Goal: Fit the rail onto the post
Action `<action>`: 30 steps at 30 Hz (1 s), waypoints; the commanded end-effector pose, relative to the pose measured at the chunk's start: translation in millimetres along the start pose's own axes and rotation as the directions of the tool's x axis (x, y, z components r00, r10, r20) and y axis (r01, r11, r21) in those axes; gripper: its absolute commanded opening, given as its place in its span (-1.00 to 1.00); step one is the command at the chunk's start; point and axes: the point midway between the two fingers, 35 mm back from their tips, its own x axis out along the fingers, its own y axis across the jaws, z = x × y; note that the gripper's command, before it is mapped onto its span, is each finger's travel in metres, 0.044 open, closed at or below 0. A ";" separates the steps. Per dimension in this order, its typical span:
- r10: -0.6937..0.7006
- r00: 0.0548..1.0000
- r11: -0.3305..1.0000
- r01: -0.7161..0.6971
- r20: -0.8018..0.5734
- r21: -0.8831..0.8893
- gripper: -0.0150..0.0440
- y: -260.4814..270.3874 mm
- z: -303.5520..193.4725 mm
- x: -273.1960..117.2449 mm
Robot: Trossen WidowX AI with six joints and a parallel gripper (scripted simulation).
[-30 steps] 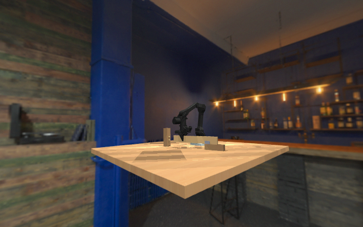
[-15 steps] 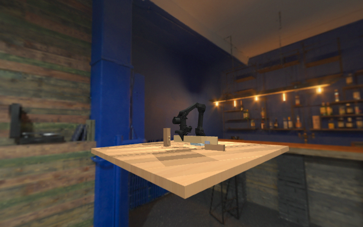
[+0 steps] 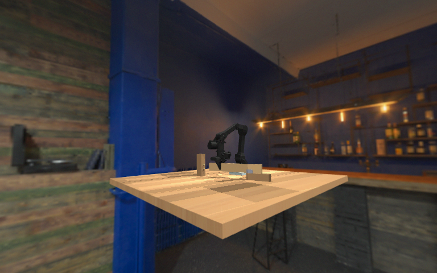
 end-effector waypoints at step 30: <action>-0.004 1.000 1.000 0.004 0.000 0.000 -0.49 -0.7 -0.1 -2.2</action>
